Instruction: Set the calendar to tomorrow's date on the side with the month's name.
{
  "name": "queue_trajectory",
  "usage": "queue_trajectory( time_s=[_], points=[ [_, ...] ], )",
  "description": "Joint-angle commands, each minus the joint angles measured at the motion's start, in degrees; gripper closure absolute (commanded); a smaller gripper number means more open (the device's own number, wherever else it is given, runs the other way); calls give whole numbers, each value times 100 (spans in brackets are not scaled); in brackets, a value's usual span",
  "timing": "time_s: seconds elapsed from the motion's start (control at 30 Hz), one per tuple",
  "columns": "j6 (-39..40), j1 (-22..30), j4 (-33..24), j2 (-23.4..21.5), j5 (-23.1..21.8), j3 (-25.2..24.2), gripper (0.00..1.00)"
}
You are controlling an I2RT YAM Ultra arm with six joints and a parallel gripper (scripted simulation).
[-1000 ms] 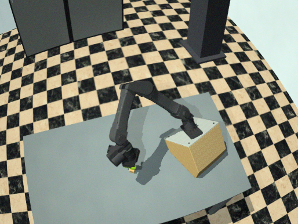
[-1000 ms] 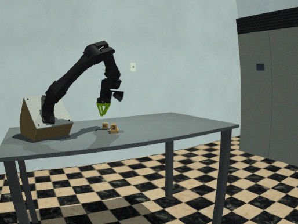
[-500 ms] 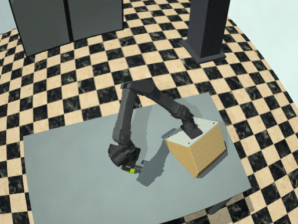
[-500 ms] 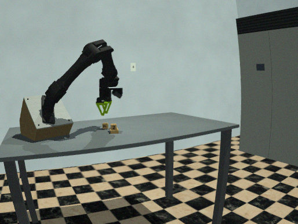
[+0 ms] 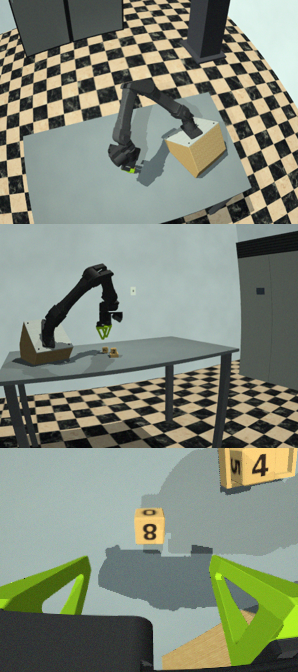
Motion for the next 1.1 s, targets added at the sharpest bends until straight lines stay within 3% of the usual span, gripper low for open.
queue_trajectory(
  time_s=[0.0,0.83,1.07],
  points=[
    [52,156,60,-190,68,157,0],
    [45,157,60,-190,68,157,0],
    [-398,173,26,-185,80,158,0]
  ],
)
